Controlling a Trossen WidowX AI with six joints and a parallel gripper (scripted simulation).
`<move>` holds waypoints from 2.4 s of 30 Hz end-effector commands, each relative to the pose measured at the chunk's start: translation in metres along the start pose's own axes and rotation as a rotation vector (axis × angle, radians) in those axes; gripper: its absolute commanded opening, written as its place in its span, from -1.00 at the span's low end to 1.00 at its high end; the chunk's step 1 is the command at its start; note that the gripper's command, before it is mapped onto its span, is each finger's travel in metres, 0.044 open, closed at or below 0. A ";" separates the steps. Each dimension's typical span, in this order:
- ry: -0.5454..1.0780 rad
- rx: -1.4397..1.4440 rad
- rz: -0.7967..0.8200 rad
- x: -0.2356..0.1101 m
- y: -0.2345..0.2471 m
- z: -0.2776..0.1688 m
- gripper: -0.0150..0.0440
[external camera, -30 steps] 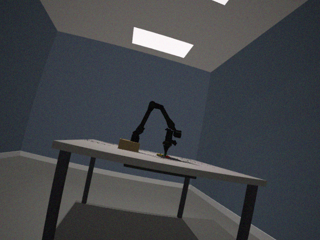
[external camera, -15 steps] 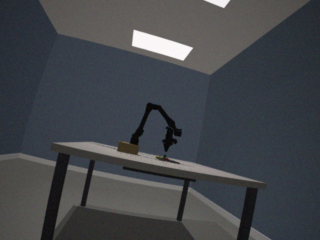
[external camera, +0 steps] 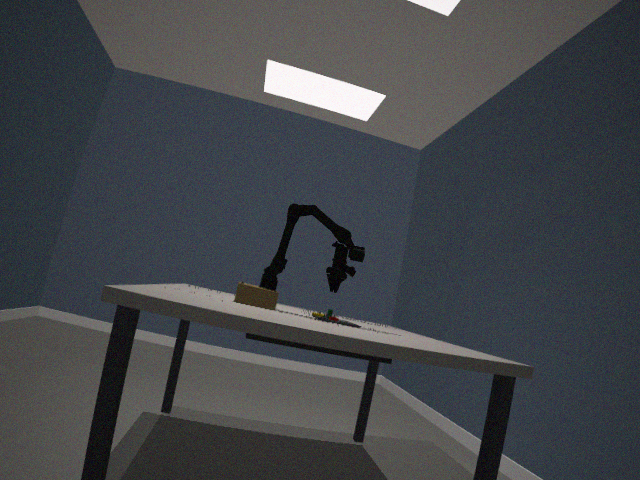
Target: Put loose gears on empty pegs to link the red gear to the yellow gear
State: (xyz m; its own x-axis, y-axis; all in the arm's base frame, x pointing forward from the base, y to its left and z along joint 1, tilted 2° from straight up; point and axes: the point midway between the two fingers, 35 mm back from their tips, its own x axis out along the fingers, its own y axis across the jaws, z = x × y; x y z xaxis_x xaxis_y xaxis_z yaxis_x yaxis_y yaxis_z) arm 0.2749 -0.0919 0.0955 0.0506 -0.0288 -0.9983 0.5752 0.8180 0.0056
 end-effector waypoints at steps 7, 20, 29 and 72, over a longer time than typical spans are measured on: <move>-0.001 0.001 0.000 -0.003 0.000 0.000 1.00; -0.001 0.001 0.000 -0.003 0.000 0.000 1.00; -0.001 0.001 0.000 -0.003 0.000 0.000 1.00; 0.019 0.002 0.021 -0.050 0.222 -0.200 1.00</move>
State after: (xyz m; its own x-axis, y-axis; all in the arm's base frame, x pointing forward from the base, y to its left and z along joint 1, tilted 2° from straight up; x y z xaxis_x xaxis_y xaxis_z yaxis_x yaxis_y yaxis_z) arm 0.2388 0.2023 0.1336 0.0468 -0.0021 -0.9989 0.5713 0.8203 0.0250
